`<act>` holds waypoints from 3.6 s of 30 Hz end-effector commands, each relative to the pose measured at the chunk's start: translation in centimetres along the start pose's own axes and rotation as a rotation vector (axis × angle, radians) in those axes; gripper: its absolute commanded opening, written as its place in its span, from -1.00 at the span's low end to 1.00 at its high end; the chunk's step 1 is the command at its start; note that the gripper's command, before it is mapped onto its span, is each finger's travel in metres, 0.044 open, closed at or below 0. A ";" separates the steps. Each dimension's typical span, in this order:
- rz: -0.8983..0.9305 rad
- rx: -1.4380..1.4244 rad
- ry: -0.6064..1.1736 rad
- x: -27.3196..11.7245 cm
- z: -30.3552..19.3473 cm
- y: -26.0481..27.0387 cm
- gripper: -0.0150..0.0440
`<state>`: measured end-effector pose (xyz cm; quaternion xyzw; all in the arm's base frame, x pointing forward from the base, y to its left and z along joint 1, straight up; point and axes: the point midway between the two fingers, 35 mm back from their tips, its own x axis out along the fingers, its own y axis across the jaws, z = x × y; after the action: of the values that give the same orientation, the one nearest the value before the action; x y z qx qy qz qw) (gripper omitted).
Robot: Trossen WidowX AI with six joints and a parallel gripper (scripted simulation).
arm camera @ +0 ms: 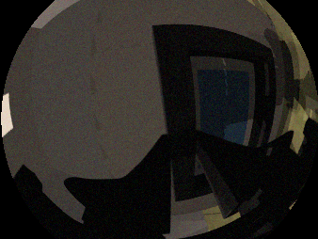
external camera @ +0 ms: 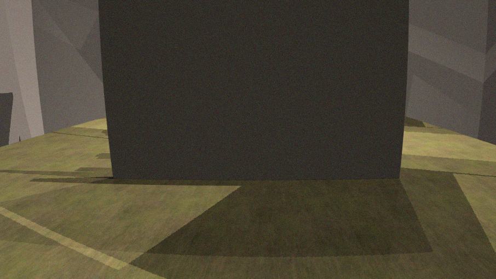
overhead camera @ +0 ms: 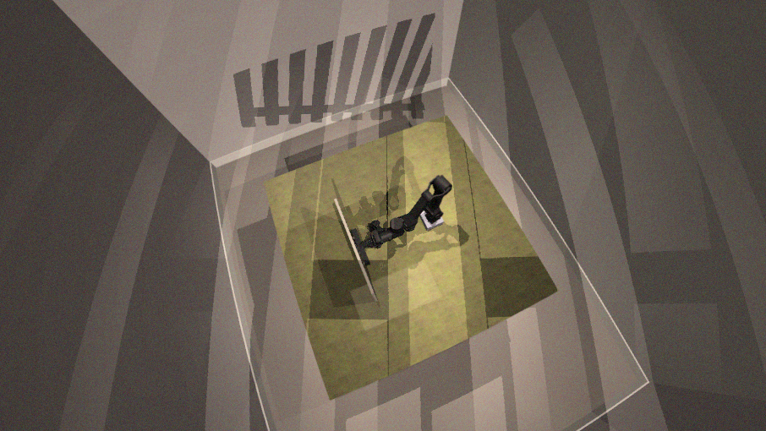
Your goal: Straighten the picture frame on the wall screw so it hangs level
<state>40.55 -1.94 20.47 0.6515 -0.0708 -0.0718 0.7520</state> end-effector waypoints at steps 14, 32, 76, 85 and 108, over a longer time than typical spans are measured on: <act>0.009 0.004 0.001 0.0 0.5 0.2 -0.49; 0.009 0.004 0.001 0.0 0.4 0.2 -0.49; -0.004 0.099 0.001 0.0 0.5 -0.7 -0.49; -0.004 0.145 0.001 0.0 0.5 -0.8 -0.49; -0.003 0.066 0.001 -5.7 0.3 -0.4 0.39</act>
<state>37.17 -1.72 20.00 0.6875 -0.0717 -0.0719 0.7191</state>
